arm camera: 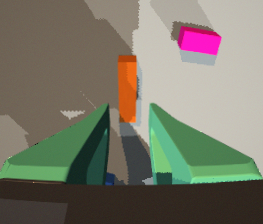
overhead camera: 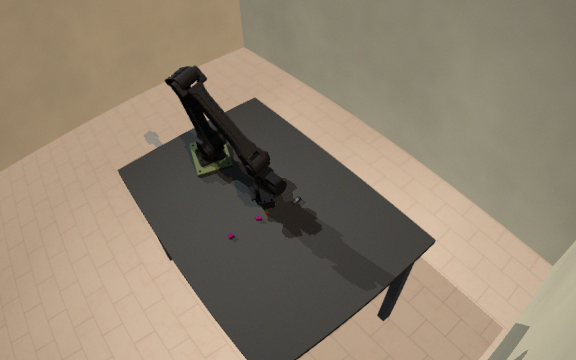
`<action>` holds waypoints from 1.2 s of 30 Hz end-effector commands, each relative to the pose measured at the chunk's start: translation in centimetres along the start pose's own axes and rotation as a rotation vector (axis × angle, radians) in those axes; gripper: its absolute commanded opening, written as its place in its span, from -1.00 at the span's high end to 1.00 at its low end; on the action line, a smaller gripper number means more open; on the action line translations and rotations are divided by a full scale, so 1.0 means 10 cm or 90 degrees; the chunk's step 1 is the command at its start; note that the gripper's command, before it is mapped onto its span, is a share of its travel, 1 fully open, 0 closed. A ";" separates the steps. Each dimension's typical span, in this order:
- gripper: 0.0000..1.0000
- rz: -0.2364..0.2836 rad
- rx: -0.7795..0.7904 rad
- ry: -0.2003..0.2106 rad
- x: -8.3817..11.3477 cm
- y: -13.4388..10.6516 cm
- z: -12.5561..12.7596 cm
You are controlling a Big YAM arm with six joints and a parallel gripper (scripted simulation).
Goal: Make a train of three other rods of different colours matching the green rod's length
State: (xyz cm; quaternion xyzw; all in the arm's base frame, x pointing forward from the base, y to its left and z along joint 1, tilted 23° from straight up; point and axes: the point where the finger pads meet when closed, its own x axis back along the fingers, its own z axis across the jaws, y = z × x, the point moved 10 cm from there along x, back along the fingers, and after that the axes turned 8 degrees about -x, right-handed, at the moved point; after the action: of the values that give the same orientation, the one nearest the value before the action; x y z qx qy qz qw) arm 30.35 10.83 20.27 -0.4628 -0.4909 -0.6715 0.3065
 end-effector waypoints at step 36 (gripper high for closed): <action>0.53 -0.024 -0.009 0.020 0.12 0.16 0.14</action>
State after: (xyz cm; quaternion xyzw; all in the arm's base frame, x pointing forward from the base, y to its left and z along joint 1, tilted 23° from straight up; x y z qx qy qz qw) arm 30.39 10.85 20.14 -0.4645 -0.4908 -0.6701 0.3071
